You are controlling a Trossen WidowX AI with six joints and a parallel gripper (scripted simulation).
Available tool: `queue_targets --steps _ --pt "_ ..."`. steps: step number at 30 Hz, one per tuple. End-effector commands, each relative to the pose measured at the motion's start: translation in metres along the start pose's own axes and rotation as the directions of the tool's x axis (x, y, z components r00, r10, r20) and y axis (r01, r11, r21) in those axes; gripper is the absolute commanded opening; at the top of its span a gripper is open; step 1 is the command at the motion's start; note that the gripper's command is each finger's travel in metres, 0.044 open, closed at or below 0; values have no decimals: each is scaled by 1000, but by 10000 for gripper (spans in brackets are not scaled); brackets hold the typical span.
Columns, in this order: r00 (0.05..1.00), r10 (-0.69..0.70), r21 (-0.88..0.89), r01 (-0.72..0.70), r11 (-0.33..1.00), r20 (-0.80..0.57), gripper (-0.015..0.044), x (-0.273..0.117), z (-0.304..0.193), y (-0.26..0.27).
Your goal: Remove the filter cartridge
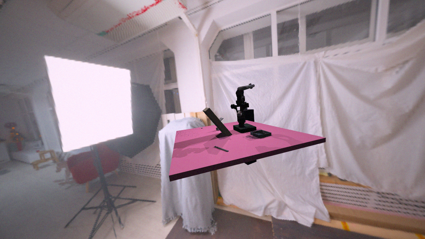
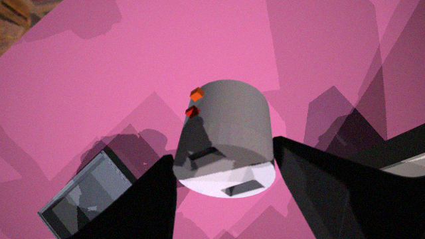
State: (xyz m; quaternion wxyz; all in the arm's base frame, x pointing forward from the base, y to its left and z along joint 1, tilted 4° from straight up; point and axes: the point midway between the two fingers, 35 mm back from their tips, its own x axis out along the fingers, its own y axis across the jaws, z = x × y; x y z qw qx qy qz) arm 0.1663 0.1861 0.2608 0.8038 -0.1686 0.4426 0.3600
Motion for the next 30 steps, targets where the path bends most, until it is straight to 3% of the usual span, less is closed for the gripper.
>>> queue_targets --steps 1,9,30 --pt "999 52 -89 -50 995 11 0 0 -2 18" --pt "997 75 -130 -73 989 9 0 2 -4 28" --pt "973 230 -387 -225 894 -36 0 52 -51 110"
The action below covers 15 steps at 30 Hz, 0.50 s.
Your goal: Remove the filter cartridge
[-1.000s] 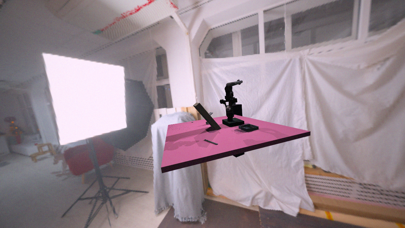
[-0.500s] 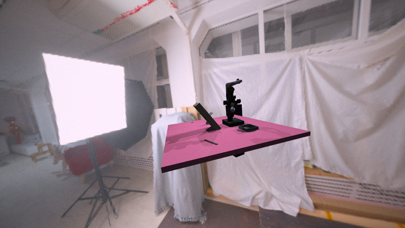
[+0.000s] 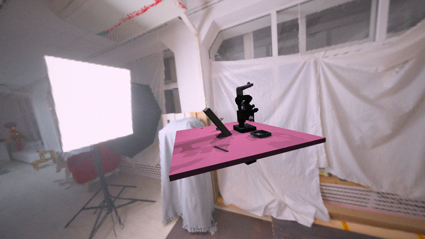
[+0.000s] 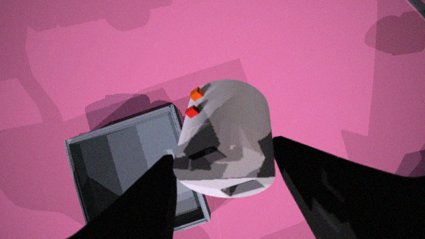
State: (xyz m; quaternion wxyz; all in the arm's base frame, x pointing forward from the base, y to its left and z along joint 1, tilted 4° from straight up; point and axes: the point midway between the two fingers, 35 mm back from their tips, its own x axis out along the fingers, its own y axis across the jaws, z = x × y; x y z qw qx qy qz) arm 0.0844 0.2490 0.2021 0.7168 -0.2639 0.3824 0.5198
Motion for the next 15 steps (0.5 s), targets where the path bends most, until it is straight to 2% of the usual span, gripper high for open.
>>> queue_targets --steps 1,15 --pt "1000 26 -44 -26 999 6 0 10 -5 16" --pt "991 136 -222 -134 966 -7 0 42 -39 73"
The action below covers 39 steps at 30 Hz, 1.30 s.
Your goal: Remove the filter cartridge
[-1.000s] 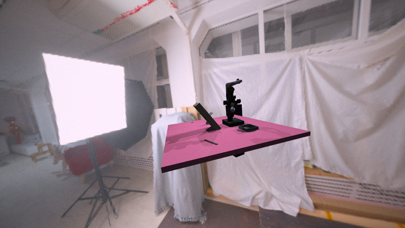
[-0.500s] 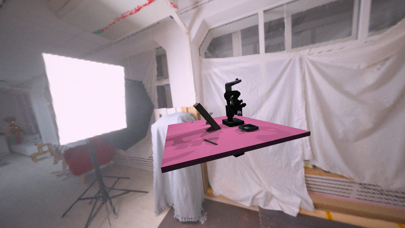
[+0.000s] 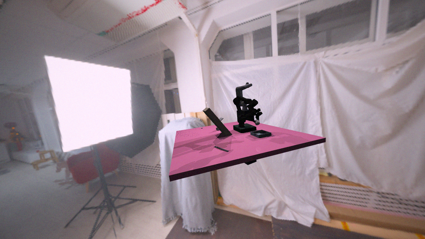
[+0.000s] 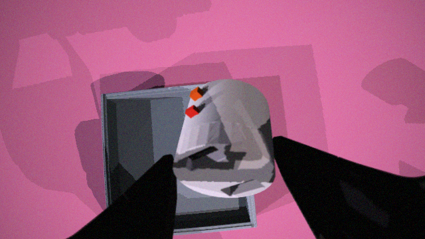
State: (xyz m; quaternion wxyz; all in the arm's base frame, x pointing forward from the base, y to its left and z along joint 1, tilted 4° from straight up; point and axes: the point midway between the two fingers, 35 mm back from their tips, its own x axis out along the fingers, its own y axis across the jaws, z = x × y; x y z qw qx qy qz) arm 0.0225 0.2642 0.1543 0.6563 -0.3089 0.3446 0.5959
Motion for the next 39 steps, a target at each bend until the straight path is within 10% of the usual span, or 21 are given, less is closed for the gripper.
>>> queue_targets --steps 1,29,39 --pt "1000 27 -43 -26 999 6 0 8 -7 16" --pt "997 78 -127 -77 989 3 0 87 -62 43" --pt "997 80 -131 -80 988 -7 263 84 -60 43"
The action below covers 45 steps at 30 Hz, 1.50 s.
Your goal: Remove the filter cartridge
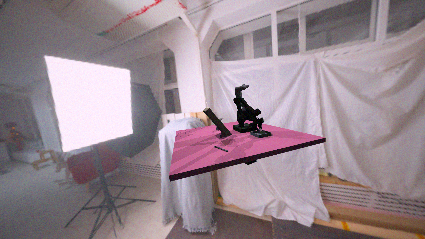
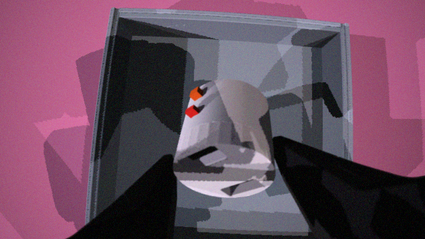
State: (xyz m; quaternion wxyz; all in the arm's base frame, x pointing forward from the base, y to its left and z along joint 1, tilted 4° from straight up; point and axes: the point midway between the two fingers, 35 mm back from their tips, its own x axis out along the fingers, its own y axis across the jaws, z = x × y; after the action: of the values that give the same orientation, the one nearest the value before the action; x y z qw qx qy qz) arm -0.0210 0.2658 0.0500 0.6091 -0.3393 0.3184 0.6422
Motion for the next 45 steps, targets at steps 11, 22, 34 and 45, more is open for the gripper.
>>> queue_targets --steps 11,22,34,45 --pt "1000 0 0 0 1000 4 440 -7 7 0" --pt "1000 1 -1 -1 1000 5 440 -47 31 0" --pt "1000 1 -1 -1 1000 5 440 -47 31 0" --pt "1000 1 -1 -1 1000 5 440 -47 31 0"
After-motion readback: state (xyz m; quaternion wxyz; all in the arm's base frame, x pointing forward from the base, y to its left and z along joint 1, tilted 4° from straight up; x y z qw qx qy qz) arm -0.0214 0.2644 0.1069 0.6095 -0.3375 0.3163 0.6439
